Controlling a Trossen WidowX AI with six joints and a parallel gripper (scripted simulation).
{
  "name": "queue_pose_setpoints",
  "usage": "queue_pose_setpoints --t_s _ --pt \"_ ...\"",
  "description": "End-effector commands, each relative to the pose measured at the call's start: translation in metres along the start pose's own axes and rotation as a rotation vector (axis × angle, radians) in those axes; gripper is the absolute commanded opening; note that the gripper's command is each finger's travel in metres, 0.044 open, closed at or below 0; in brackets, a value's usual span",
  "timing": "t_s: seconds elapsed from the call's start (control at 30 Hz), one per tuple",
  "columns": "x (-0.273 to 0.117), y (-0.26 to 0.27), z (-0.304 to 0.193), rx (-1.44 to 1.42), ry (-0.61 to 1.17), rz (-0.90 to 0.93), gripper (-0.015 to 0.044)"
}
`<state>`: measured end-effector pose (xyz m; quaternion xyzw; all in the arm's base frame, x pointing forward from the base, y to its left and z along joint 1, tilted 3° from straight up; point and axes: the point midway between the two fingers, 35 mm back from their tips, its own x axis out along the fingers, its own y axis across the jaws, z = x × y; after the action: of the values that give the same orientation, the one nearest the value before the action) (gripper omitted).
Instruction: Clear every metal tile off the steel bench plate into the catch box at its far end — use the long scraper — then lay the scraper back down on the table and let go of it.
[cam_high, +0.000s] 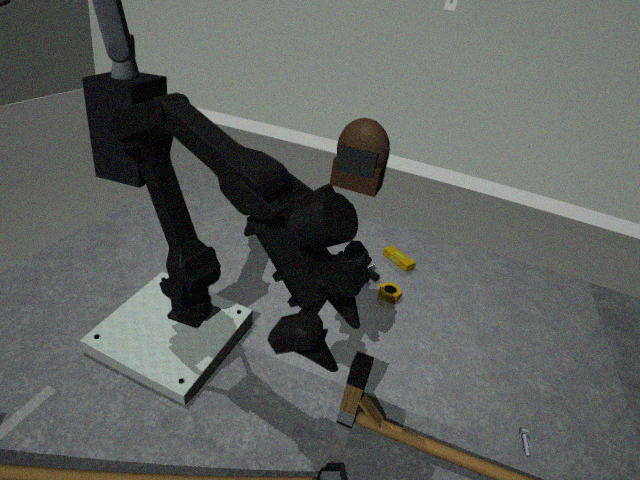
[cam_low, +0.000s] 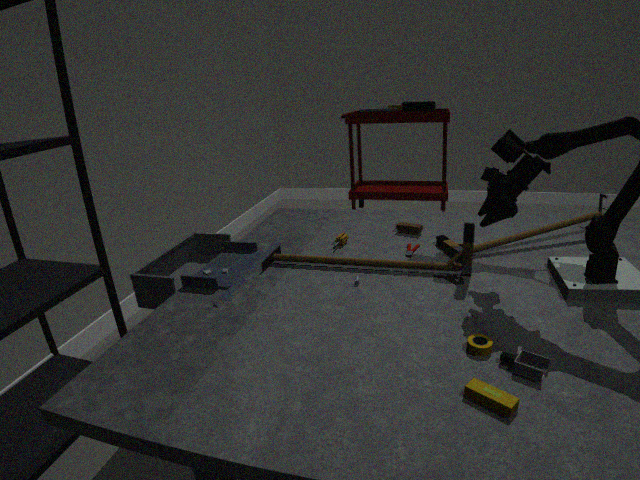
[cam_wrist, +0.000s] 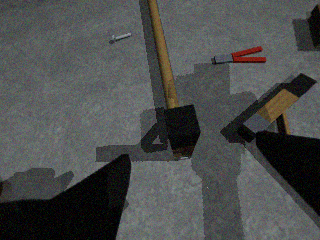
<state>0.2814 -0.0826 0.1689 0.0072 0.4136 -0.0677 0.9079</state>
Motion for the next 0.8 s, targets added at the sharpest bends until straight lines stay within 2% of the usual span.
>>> queue_pose_setpoints --t_s 0.0,0.77 --pt "0.005 0.001 -0.006 -0.005 0.006 0.007 0.044" --pt "0.038 0.0 -0.003 -0.005 0.005 0.007 0.044"
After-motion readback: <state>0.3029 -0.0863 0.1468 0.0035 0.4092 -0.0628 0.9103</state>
